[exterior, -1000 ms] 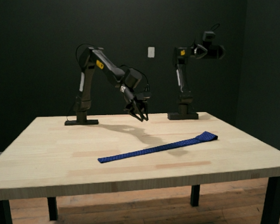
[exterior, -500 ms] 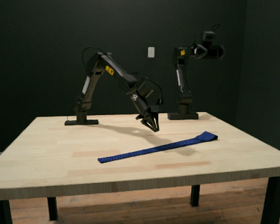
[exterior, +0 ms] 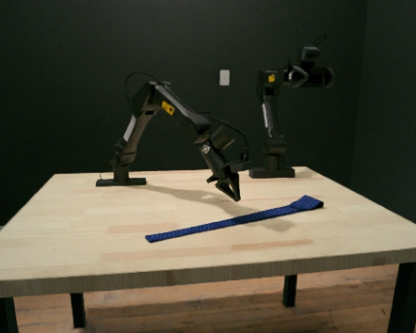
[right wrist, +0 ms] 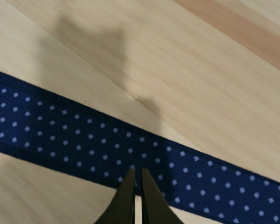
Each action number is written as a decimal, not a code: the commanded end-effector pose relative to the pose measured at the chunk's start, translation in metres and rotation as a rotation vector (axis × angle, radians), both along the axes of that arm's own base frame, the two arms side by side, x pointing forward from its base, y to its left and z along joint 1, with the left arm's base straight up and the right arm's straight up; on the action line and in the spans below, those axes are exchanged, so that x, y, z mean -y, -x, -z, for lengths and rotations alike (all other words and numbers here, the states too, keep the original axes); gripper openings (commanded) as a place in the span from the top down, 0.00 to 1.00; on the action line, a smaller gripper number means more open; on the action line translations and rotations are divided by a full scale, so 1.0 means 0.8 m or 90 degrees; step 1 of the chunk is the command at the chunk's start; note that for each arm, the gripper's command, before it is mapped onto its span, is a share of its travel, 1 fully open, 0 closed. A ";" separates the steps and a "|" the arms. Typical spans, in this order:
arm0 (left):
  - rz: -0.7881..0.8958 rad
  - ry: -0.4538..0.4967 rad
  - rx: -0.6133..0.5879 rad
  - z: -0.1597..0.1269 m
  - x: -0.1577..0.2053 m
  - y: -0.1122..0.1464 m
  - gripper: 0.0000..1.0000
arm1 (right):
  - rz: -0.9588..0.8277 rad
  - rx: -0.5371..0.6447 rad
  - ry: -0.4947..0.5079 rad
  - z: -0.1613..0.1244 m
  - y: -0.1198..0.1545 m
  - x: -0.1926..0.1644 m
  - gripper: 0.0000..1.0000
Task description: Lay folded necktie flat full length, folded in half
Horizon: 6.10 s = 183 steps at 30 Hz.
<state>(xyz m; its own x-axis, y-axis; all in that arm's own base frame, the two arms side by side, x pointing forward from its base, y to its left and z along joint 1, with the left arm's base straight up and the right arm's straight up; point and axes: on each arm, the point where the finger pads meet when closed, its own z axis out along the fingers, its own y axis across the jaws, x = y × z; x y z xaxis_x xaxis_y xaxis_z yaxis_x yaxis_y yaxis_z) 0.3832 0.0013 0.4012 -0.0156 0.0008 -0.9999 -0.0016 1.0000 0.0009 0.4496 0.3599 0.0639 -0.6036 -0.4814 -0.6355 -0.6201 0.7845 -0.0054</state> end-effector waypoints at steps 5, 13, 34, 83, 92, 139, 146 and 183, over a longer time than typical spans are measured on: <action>0.000 0.000 0.000 0.000 0.000 0.000 0.00 | -0.012 0.003 -0.006 -0.012 0.002 -0.010 0.96; 0.000 0.000 0.000 0.000 0.000 0.000 0.00 | -0.012 0.003 -0.006 -0.012 0.002 -0.010 0.96; 0.000 0.000 0.000 0.000 0.000 0.000 0.00 | -0.012 0.003 -0.006 -0.023 0.003 -0.021 0.96; 0.000 0.000 0.000 0.000 0.000 0.000 0.00 | -0.012 0.003 -0.006 -0.019 0.002 -0.018 0.96; 0.000 0.000 0.000 0.000 0.000 0.000 0.00 | -0.012 0.003 -0.006 -0.016 0.001 -0.015 0.96; 0.000 0.000 0.000 0.000 0.000 0.000 0.00 | -0.012 0.003 -0.006 0.020 0.001 -0.015 0.96; 0.000 0.000 0.000 0.000 0.000 0.000 0.00 | -0.012 0.003 -0.006 0.034 0.001 -0.015 0.96; 0.000 0.000 0.000 0.000 0.000 0.000 0.00 | -0.012 0.003 -0.006 0.063 0.001 -0.015 0.96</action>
<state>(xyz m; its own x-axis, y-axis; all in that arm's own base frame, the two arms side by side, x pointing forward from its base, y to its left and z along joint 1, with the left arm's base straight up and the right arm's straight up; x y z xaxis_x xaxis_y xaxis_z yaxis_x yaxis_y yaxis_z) 0.3832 0.0013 0.4012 -0.0156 0.0008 -0.9999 -0.0016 1.0000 0.0009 0.4497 0.3727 0.0166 -0.5922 -0.4838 -0.6444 -0.6313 0.7756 -0.0021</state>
